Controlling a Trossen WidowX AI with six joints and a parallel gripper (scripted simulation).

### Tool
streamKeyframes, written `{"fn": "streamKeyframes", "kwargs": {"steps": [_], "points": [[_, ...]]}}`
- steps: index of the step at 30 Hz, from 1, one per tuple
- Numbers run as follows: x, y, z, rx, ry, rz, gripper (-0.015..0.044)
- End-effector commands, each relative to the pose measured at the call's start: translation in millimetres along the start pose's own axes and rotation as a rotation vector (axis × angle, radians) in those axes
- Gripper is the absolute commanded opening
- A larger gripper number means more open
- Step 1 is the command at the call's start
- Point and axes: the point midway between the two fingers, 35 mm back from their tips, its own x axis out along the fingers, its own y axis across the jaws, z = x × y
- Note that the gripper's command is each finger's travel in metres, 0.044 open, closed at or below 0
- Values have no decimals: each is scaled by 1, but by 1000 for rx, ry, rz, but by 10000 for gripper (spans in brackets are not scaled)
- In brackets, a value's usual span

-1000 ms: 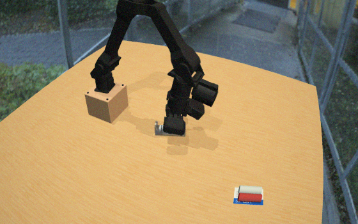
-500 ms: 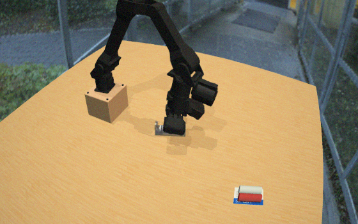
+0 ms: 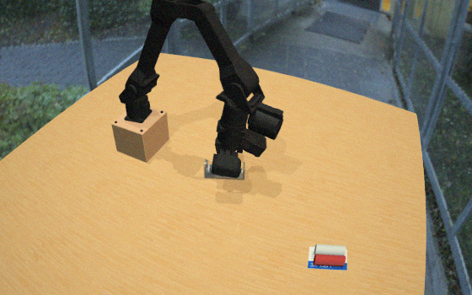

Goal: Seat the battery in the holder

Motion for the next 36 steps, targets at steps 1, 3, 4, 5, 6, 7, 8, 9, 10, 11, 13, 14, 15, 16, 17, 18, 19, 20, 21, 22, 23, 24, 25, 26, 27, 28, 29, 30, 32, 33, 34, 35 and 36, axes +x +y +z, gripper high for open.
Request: {"fn": "streamKeyframes", "kwargs": {"steps": [1, 3, 4, 5, 6, 7, 8, 9, 10, 11, 13, 14, 15, 16, 17, 18, 19, 20, 21, 22, 23, 24, 25, 26, 27, 28, 29, 30, 32, 33, 34, 35, 36], "points": [[0, 0, -3, -2, 1, 0, 83], [0, 0, -3, -2, 0, 0, 83], [0, 0, -3, -2, 0, 0, 83], [0, 0, -3, -2, 0, 0, 83], [0, 0, -3, -2, -1, 0, 83], [0, 0, -3, -2, -1, 0, 83], [0, 0, -3, -2, -1, 0, 83], [0, 0, -3, -2, -1, 0, 83], [0, 0, -3, -2, -1, 0, 83], [0, 0, -3, -2, -1, 0, 83], [0, 0, -3, -2, -1, 0, 83], [0, 0, -3, -2, -1, 0, 83], [0, 0, -3, -2, -1, 0, 109], [0, 0, -3, -2, -1, 0, 135], [0, 0, -3, -2, -1, 0, 161], [0, 0, -3, -2, -1, 0, 184], [0, 0, -3, -2, -1, 0, 184], [0, 0, -3, -2, -1, 0, 184], [-1, 0, -3, -2, -1, 0, 184], [-2, 0, -3, -2, -1, 0, 184], [-3, 0, -4, -2, -1, 0, 184], [-5, 0, -4, -1, -1, 0, 184], [-7, 0, -4, -1, -1, 0, 184], [-9, 0, -4, -1, -1, 0, 184], [-11, 1, -5, -1, -1, 0, 184], [-13, 1, -5, 0, -1, 1, 184], [-14, 1, -5, 0, -1, 1, 184], [-14, 1, -5, 0, -1, 1, 184], [-14, 1, -5, 0, -1, 1, 184], [-14, 1, -5, 0, -1, 1, 184], [-14, 1, -5, 0, -1, 1, 184], [-14, 1, -5, 0, -1, 1, 184], [-13, 1, -6, -1, 5, 2, 210]]}}
